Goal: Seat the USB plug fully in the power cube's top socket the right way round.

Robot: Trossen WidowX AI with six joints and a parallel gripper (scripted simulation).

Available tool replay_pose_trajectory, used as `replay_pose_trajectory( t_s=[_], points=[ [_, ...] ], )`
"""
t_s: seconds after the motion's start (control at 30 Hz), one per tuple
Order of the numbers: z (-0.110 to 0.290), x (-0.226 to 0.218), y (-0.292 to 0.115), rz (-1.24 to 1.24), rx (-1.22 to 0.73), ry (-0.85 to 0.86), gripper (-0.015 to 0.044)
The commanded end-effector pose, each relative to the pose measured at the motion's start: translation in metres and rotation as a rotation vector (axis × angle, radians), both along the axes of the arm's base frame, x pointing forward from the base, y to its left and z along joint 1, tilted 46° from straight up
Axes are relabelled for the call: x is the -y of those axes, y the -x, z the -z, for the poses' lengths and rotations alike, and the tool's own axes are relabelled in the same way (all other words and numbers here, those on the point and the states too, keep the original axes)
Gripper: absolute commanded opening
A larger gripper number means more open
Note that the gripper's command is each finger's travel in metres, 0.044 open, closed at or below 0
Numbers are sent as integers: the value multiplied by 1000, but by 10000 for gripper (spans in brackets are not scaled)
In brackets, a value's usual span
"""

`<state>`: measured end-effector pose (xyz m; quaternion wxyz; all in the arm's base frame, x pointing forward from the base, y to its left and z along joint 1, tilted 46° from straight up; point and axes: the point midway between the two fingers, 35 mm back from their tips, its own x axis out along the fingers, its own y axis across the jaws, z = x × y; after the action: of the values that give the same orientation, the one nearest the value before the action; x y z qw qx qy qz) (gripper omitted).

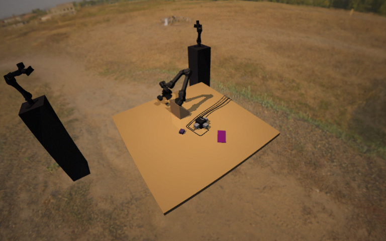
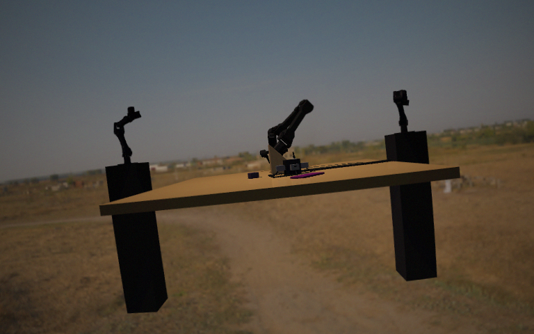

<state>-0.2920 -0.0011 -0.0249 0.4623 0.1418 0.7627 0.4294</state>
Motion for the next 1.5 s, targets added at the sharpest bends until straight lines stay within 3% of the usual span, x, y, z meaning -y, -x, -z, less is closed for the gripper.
replay_pose_trajectory(
  t_s=[0.0,0.3,0.8,1.17,1.3,1.47],
  points=[
    [0,3,0,-19,13,-4,426],
    [18,149,-35,-1029,568,-347,440],
    [25,268,-169,-2237,881,-1008,440],
    [19,289,-299,-3062,774,-1681,440],
    [12,278,-366,-3486,516,-2117,440],
    [4,257,-419,-3770,75,-2506,440]
  ],
)
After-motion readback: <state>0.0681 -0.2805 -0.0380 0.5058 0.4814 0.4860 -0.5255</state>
